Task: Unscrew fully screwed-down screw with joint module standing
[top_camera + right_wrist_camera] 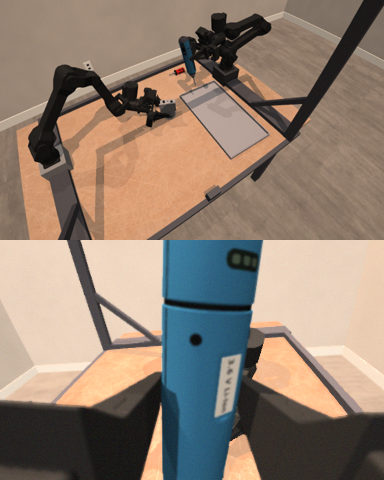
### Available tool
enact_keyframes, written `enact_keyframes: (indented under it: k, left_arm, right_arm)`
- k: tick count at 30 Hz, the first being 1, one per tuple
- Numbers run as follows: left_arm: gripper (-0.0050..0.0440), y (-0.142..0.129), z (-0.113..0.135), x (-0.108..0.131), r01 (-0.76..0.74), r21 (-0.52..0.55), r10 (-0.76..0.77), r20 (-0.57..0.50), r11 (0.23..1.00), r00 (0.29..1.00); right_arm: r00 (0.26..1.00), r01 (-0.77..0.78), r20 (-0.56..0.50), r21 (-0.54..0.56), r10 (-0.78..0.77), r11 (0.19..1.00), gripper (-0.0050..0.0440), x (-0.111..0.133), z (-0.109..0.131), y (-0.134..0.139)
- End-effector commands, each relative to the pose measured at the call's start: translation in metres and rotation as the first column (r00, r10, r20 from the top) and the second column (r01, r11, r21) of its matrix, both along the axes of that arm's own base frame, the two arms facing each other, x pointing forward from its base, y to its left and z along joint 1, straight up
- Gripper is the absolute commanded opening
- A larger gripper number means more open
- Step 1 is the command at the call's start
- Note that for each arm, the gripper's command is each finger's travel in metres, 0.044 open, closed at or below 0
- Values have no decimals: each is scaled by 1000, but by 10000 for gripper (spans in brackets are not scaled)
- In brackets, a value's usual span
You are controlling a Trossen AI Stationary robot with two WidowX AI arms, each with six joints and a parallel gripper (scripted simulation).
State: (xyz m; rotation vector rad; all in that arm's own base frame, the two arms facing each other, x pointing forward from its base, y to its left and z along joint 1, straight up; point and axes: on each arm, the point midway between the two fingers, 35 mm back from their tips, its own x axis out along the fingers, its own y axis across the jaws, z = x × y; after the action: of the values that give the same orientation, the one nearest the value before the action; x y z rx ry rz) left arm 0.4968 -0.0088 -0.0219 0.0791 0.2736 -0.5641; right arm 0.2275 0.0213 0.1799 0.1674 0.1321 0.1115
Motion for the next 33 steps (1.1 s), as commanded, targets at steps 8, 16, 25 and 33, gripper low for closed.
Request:
enact_keyframes:
  k: [8,16,25,33]
  left_arm:
    - [244,0,11,4,0,4,0,26,1000,1000]
    - [244,0,11,4,0,4,0,26,1000,1000]
    - [244,0,11,4,0,4,0,26,1000,1000]
    - [244,0,11,4,0,4,0,26,1000,1000]
  right_arm:
    - [986,-36,155,-165,62,986,162,-5,19,5]
    - [986,-36,157,-165,62,986,162,-5,26,5]
    - [988,-37,145,-163,61,986,162,7,19,7]
    - [993,-43,105,-163,61,986,162,26,-2,10]
